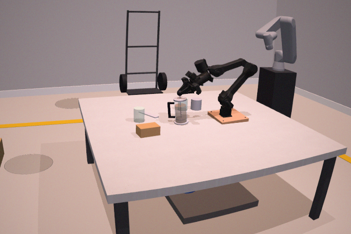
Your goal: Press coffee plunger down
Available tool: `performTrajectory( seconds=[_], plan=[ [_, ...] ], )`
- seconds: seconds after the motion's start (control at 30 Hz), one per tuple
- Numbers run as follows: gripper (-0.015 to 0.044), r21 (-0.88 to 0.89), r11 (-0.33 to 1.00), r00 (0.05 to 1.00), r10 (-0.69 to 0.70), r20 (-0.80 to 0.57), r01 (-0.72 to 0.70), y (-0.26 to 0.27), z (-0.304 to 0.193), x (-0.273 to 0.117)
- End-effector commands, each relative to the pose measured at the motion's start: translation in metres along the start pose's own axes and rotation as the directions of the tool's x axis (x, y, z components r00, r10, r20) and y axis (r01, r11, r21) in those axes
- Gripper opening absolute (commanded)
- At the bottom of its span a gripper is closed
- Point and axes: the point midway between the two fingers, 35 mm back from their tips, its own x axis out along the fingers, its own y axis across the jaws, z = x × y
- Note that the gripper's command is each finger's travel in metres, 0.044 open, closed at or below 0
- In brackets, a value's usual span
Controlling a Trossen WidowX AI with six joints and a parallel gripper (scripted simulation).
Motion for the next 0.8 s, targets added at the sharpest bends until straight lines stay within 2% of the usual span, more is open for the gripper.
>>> performTrajectory(
  seconds=[0.0,0.6,0.77],
  plan=[
    [0.0125,0.011,1.000,1.000,0.000,-0.017,0.000,0.0000,-0.0034,0.0025],
    [0.0125,0.001,1.000,1.000,0.000,-0.002,0.000,-0.0001,0.0001,0.0008],
    [0.0256,0.001,1.000,1.000,0.000,-0.002,0.000,-0.0001,0.0001,0.0008]
  ],
)
